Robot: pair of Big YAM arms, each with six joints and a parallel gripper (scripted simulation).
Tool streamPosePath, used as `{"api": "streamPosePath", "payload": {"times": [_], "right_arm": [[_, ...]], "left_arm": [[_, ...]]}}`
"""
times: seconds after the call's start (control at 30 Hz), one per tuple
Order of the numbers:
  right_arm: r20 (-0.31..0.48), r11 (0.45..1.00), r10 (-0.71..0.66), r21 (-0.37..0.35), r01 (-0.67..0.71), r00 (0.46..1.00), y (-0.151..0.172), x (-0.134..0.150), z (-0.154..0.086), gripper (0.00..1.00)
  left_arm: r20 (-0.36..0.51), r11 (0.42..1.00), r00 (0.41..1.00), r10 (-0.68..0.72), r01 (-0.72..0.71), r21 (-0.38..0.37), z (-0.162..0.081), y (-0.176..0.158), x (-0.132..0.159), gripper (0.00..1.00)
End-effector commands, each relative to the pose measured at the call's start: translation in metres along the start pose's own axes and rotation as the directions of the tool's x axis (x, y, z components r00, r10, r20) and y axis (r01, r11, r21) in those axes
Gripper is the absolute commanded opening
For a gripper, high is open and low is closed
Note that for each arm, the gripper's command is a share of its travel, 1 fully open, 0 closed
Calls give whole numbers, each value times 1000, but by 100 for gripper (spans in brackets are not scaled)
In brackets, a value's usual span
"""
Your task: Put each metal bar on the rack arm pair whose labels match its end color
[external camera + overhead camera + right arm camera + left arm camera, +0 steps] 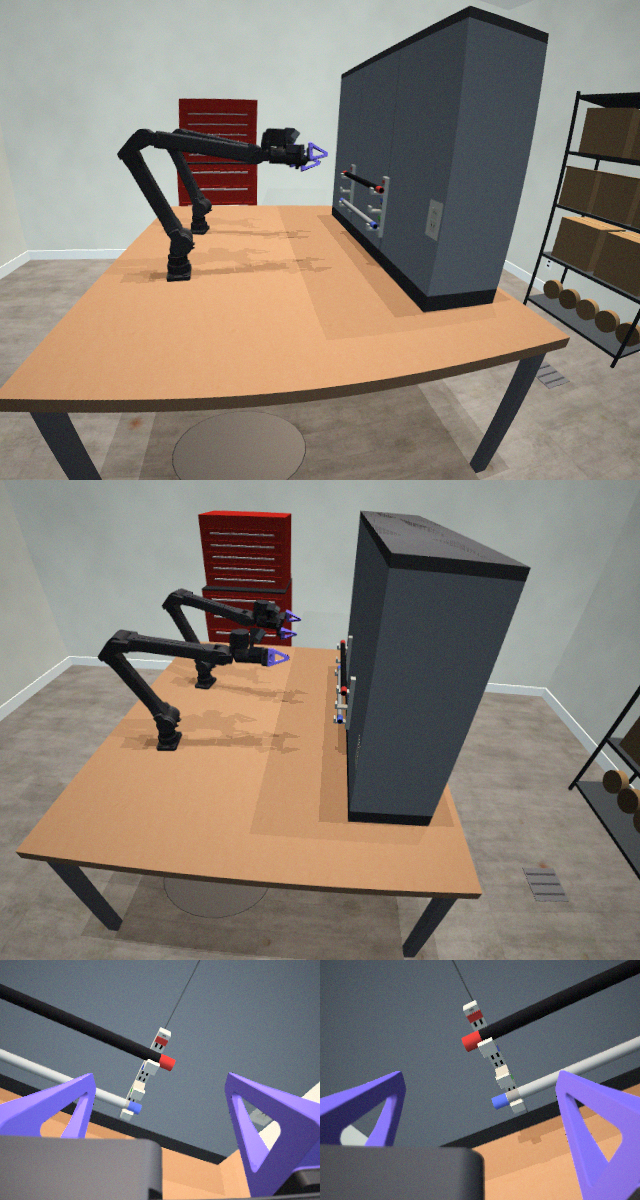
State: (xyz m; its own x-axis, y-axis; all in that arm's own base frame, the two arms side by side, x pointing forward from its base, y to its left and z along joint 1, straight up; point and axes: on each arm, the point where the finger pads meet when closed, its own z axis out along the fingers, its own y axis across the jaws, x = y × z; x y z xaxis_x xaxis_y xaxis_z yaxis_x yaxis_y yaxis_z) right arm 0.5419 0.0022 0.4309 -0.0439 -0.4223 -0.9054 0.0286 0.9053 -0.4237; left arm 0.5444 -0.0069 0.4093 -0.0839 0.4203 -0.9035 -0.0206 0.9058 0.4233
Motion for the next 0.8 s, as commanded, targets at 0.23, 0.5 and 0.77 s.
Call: {"api": "streamPosePath", "payload": {"times": [0.23,0.5,0.77], "right_arm": [[2,990,-141,-4,141,990,18,16,9,100],[-3,969,-249,3,249,969,26,27,15,100],[-8,940,-341,8,341,940,33,37,20,100]], "left_arm": [[32,990,990,141,-140,-15,7,-10,-4,100],[23,968,968,248,-248,-26,14,-19,6,100],[14,940,940,340,-339,-35,19,-26,16,100]]}}
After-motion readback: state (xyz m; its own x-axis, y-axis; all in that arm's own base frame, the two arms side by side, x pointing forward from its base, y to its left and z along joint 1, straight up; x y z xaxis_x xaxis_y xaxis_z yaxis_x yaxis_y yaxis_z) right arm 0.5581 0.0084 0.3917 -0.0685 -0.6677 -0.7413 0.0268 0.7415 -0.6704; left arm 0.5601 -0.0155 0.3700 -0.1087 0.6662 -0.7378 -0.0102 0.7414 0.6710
